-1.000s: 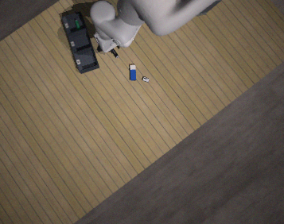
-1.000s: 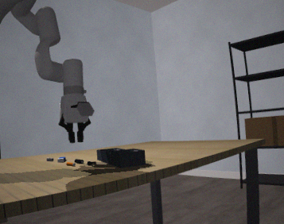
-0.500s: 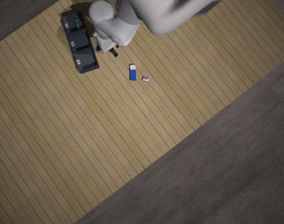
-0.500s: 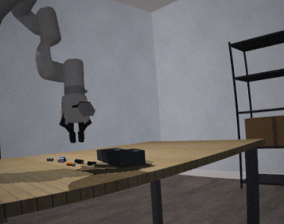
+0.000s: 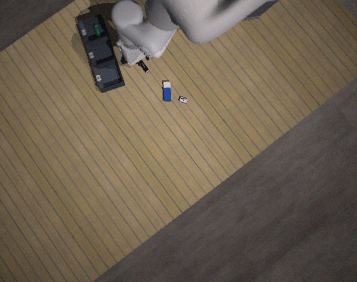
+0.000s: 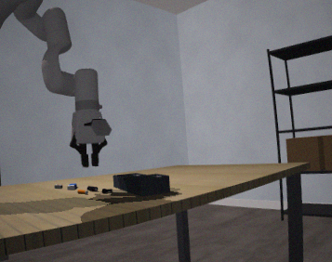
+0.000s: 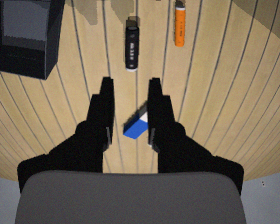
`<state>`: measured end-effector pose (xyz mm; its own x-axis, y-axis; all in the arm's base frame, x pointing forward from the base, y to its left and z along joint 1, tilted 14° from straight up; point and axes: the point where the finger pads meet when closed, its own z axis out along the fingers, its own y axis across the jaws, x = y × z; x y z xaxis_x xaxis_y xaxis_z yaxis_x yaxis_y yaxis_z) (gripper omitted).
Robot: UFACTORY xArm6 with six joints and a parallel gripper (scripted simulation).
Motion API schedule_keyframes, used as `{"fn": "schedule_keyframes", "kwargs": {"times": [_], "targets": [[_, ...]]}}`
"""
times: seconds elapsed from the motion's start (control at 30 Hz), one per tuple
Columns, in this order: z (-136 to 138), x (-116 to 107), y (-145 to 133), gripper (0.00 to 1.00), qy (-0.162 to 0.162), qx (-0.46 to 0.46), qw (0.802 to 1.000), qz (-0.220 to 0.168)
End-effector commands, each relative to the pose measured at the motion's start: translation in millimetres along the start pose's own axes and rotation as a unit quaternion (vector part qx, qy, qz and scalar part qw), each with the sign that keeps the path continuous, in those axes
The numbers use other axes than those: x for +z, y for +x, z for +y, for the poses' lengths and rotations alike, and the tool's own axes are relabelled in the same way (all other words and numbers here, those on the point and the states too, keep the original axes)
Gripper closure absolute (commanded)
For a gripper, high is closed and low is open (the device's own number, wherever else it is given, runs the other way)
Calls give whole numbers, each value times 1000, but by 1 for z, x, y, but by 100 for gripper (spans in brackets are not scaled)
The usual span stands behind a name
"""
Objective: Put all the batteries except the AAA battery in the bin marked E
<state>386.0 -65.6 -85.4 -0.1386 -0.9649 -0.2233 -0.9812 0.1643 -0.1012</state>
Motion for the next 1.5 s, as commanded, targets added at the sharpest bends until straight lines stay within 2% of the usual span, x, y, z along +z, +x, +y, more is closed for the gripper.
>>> {"fn": "schedule_keyframes", "kwargs": {"times": [0.0, 0.27, 0.37, 0.43, 0.87, 1.47], "targets": [[-1, -1, 0, 72, 1, 0, 1000, 0], [-1, -1, 0, 72, 1, 0, 1000, 0], [-1, 11, 0, 72, 1, 0, 1000, 0], [-1, 11, 0, 72, 1, 0, 1000, 0], [-2, 61, 0, 72, 1, 0, 1000, 0], [-1, 73, 0, 72, 1, 0, 1000, 0]]}}
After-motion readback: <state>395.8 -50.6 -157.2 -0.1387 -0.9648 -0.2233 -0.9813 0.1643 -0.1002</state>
